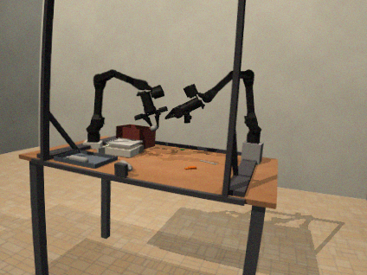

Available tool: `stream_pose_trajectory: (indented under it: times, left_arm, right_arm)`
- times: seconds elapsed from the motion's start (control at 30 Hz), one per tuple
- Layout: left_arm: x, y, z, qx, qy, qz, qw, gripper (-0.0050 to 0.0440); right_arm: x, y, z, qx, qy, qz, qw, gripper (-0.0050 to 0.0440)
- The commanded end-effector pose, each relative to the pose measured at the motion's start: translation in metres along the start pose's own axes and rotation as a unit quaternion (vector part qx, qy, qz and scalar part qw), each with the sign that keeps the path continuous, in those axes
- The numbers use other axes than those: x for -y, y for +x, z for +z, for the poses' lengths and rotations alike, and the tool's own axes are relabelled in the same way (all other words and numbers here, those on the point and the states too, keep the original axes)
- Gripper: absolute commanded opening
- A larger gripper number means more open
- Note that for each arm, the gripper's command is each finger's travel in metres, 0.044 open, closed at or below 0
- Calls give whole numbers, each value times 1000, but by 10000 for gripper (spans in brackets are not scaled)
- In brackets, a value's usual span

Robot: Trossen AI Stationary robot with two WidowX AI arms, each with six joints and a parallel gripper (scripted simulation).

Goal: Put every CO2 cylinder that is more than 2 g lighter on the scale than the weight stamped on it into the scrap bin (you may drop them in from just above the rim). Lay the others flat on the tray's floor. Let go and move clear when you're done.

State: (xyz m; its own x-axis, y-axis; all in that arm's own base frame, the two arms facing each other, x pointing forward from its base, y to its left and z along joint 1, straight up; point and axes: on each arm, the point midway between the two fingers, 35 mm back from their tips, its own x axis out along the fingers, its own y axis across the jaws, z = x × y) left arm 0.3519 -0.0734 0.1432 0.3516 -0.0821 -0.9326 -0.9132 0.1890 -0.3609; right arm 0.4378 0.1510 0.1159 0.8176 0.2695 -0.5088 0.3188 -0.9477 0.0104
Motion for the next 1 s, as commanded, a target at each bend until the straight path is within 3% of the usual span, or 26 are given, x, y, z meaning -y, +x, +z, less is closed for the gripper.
stream_pose_trajectory:
  times: [0.0, 0.47, 0.6, 0.67, 0.97]
  left_arm:
    - [8, -13, 0, 0, -1, -22, 1000, -50]
    - [8, -13, 0, 0, -1, -22, 1000, -50]
    - [11, -16, -1, 7, -31, -22, 999, -50]
    - [11, -16, -1, 7, -31, -22, 999, -50]
    - [9, -11, -3, 47, -228, 27, 972, -50]
  right_arm:
    - [-1, 4, -13, -13, 2, 1, 1000, 440]
    - [0, 0, -12, -13, 2, 1, 1000, 440]
    - [-14, 5, 12, 22, -16, 6, 1000, 440]
    - [-14, 5, 12, 22, -16, 6, 1000, 440]
    - [-40, -32, -16, -15, -221, 34, 975, 440]
